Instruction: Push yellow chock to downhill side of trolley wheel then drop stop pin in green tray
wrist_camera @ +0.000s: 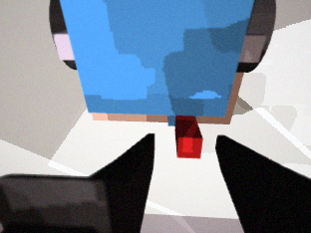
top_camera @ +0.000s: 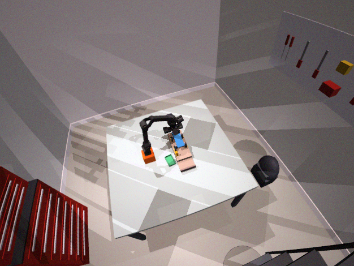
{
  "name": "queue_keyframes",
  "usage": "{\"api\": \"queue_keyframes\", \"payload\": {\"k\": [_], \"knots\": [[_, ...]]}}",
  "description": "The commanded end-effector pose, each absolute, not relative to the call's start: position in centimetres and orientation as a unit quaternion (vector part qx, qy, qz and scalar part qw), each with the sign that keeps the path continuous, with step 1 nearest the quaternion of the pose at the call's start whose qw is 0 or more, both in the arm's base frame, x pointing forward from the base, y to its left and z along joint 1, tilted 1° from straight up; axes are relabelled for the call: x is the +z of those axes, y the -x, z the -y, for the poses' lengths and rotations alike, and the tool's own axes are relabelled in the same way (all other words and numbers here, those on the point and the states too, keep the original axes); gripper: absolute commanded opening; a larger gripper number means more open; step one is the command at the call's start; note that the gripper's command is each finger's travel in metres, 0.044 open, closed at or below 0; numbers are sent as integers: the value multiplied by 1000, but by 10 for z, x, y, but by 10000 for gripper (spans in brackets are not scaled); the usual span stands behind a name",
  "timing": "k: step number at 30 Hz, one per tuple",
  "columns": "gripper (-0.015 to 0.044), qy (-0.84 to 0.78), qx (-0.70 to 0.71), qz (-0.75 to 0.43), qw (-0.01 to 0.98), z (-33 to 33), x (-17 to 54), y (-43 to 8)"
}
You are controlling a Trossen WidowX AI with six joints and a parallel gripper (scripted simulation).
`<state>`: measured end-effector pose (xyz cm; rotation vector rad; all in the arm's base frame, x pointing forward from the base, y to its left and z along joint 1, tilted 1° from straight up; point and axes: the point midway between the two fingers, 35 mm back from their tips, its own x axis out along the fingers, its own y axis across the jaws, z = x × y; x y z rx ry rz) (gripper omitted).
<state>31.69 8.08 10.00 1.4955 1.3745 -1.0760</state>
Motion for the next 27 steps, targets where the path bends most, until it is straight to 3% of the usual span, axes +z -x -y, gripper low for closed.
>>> {"api": "queue_keyframes", "payload": {"k": [1, 21, 25, 27], "knots": [[190, -593, -429, -547, 405, -83, 93, -317], [190, -593, -429, -548, 405, -90, 70, -316], [85, -593, -427, -547, 408, -90, 73, -317], [72, -593, -427, -547, 408, -90, 73, -317]]}}
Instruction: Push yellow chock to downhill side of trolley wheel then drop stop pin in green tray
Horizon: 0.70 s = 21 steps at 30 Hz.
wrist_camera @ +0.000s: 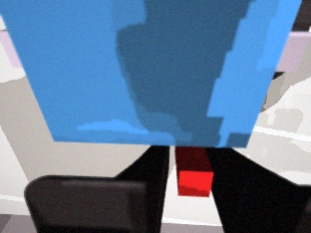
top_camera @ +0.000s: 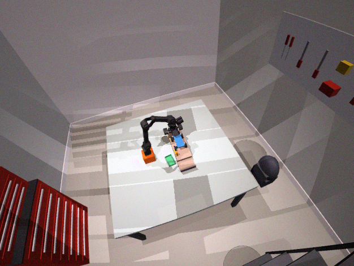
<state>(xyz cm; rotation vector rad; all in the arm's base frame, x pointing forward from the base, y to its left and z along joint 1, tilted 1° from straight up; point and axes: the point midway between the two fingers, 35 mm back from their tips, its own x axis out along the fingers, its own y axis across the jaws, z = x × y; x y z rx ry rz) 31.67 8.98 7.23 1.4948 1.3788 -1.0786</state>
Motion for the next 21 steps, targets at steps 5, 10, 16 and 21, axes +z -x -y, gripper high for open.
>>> {"api": "queue_keyframes", "payload": {"k": [5, 10, 16, 21], "knots": [[38, -593, -427, -547, 408, -90, 73, -317], [0, -593, -428, -547, 407, -90, 74, -317], [0, -593, -429, -547, 405, -89, 79, -316], [0, -593, -429, -547, 405, -88, 83, -315]]}}
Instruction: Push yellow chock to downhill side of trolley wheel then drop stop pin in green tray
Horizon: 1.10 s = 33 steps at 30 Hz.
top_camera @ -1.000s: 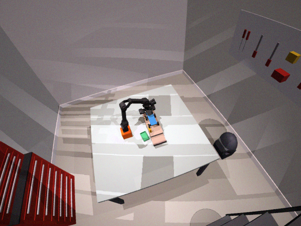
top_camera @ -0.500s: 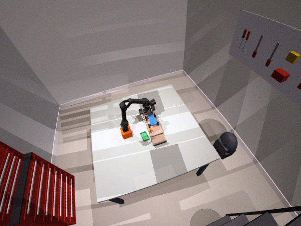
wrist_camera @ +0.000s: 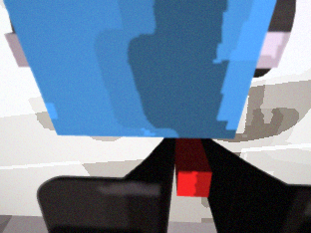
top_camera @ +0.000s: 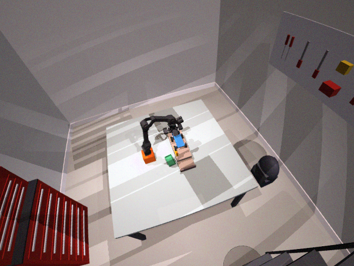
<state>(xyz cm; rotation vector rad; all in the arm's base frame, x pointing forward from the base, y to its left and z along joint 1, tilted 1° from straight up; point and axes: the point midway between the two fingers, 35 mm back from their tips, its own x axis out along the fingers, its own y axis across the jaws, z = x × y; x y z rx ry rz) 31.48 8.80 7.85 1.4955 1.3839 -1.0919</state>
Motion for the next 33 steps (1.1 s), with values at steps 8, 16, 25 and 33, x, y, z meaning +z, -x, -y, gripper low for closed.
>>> {"api": "queue_keyframes", "payload": {"k": [8, 16, 25, 33], "knots": [[0, -593, -429, -547, 405, -86, 89, -315], [0, -593, -429, -547, 405, -85, 95, -314], [0, -593, -429, -547, 405, -83, 102, -314], [0, -593, -429, -547, 405, -83, 108, -315]]}}
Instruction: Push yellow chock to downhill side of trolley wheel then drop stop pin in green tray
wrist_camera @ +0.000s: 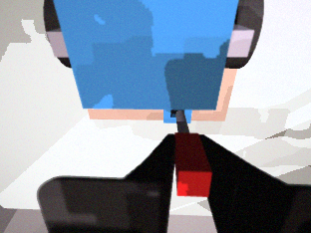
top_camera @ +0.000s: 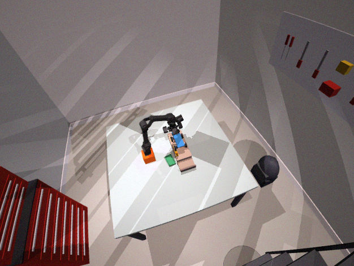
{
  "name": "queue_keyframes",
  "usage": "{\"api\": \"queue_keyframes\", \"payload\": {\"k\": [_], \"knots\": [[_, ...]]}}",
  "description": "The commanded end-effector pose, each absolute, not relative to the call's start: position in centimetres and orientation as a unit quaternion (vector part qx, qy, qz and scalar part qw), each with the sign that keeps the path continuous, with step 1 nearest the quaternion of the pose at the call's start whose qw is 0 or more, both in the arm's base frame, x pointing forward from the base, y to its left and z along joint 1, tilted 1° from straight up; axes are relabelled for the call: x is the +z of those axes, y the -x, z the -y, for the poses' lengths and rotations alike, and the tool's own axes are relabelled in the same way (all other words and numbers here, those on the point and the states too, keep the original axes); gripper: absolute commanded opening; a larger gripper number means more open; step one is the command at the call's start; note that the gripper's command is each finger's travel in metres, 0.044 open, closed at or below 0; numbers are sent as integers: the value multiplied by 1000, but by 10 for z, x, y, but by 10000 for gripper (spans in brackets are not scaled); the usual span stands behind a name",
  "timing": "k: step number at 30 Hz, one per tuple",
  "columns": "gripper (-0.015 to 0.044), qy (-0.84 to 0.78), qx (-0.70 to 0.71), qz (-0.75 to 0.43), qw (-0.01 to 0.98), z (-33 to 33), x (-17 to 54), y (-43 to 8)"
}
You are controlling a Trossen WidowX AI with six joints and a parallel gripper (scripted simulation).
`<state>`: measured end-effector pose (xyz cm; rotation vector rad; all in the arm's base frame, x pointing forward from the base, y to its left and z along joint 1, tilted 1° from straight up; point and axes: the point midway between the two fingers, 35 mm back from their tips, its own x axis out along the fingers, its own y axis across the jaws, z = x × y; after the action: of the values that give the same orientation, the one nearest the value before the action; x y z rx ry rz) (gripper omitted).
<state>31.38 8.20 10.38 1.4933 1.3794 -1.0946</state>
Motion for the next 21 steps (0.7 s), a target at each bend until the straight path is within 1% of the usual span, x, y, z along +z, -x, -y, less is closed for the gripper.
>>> {"api": "queue_keyframes", "payload": {"k": [1, 13, 21], "knots": [[0, -593, -429, -547, 405, -83, 109, -315], [0, -593, -429, -547, 405, -84, 117, -316], [0, -594, -429, -548, 405, -101, 119, -316]]}}
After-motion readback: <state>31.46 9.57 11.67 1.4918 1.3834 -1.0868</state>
